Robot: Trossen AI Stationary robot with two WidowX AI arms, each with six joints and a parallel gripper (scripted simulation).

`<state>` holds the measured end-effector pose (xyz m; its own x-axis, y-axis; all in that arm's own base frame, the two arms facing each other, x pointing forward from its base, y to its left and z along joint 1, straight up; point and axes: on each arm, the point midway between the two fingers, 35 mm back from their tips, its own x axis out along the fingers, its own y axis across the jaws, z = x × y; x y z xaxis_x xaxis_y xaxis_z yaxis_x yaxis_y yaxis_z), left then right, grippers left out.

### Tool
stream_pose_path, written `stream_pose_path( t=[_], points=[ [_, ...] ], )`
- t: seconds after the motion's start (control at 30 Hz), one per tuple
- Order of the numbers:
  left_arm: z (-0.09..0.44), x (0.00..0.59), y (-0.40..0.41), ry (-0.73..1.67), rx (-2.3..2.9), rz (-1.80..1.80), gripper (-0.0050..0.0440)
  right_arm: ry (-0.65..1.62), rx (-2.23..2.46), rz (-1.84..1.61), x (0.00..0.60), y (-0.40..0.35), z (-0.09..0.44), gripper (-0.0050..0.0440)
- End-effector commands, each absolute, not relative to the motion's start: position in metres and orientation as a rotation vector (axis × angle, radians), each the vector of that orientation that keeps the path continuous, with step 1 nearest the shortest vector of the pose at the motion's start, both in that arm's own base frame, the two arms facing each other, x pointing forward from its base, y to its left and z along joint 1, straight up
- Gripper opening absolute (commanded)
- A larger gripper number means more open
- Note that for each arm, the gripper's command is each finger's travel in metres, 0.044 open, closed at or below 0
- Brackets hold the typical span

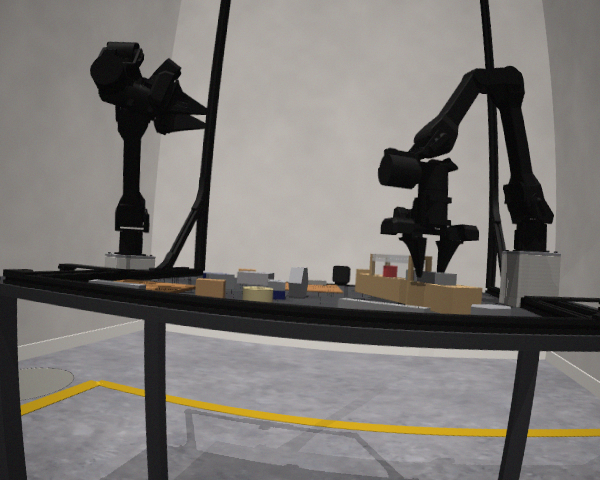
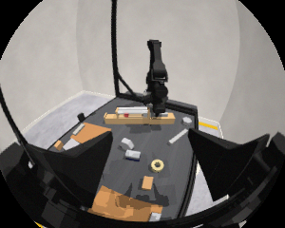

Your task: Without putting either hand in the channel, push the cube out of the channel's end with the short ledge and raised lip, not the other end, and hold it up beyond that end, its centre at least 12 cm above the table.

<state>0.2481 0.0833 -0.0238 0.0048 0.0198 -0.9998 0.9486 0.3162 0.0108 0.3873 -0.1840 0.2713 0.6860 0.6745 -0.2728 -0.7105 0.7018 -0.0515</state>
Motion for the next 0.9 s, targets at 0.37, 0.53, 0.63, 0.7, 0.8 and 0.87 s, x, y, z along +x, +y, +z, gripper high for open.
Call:
stream_pose_path(
  t=[0.37,0.53,0.63,0.7,0.8,0.87],
  points=[
    [0.054,0.246,0.084,1.344,0.970,-0.970,0.0200,0.240,-0.157,0.780,0.387,-0.184,0.272,0.0400],
    [0.054,0.246,0.084,1.344,0.970,-0.970,0.0200,0.240,-0.157,0.780,0.387,-0.184,0.272,0.0400],
    [0.054,0.246,0.084,1.344,0.970,-0.970,0.0200,0.240,-0.157,0.780,0.387,-0.184,0.272,0.0400],
    [0.054,0.246,0.084,1.344,0.970,-0.970,0.0200,0.240,-0.157,0.780,0.387,-0.184,0.272,0.0400],
    [0.050,0.245,0.088,1.347,0.970,-0.969,0.0152,0.240,-0.157,0.780,0.387,-0.184,0.272,0.0400],
    [0.040,0.244,0.100,1.346,0.970,-0.970,0.0104,0.240,-0.157,0.780,0.387,-0.184,0.272,0.0400]
  ],
)
